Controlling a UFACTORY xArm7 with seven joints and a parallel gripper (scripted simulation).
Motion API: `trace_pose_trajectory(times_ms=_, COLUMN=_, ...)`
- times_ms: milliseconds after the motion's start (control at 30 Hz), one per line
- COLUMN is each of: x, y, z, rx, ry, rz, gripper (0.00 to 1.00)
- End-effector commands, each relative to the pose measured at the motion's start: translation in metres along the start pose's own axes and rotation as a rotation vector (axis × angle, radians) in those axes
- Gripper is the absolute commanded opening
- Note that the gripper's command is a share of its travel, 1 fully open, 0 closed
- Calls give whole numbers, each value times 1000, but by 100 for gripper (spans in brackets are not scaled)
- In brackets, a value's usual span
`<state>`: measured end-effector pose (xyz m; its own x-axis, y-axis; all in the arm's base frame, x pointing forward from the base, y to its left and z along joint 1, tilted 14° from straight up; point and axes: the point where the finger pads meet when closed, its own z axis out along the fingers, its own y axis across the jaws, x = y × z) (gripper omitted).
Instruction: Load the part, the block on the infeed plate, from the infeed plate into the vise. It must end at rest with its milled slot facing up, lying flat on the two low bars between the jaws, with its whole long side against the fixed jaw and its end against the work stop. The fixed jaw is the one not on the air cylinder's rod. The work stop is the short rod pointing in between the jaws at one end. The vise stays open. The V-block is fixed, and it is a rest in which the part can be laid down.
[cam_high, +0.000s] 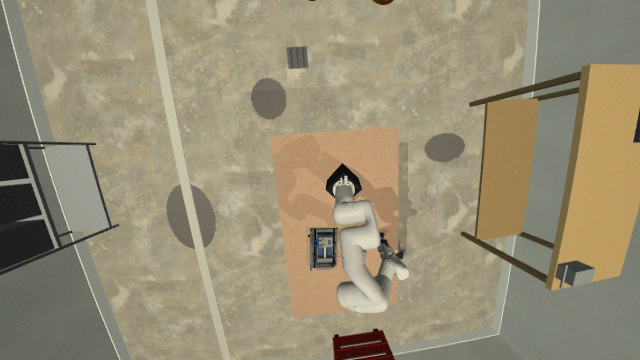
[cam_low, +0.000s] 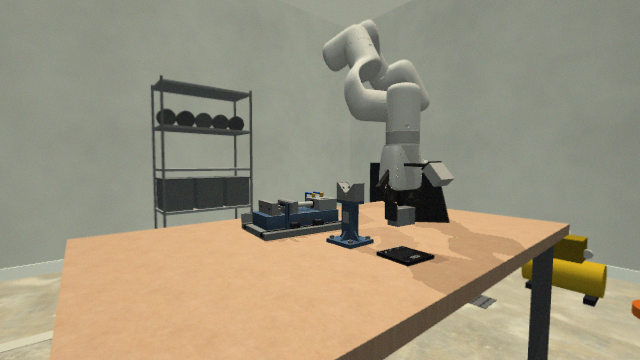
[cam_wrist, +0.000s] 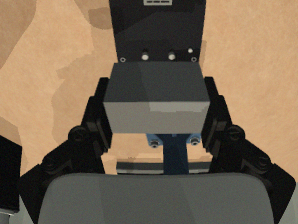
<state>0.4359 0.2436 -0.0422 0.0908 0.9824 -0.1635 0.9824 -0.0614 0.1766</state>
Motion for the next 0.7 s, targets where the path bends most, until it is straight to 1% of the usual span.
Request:
trace_pose_trajectory(times_ms=0, x=2, y=2, z=-20, rx=-4, ry=5, rz=0, gripper=0)
trace_pose_trajectory(times_ms=300, x=2, y=1, z=-58, rx=-4, ry=5, rz=0, gripper=0)
trace_pose_trajectory(times_ms=367, x=2, y=1, z=-58, rx=-4, ry=5, rz=0, gripper=0)
trace_pose_trajectory(times_ms=667, x=2, y=1, z=-93, rx=-4, ry=5, rz=0, gripper=0)
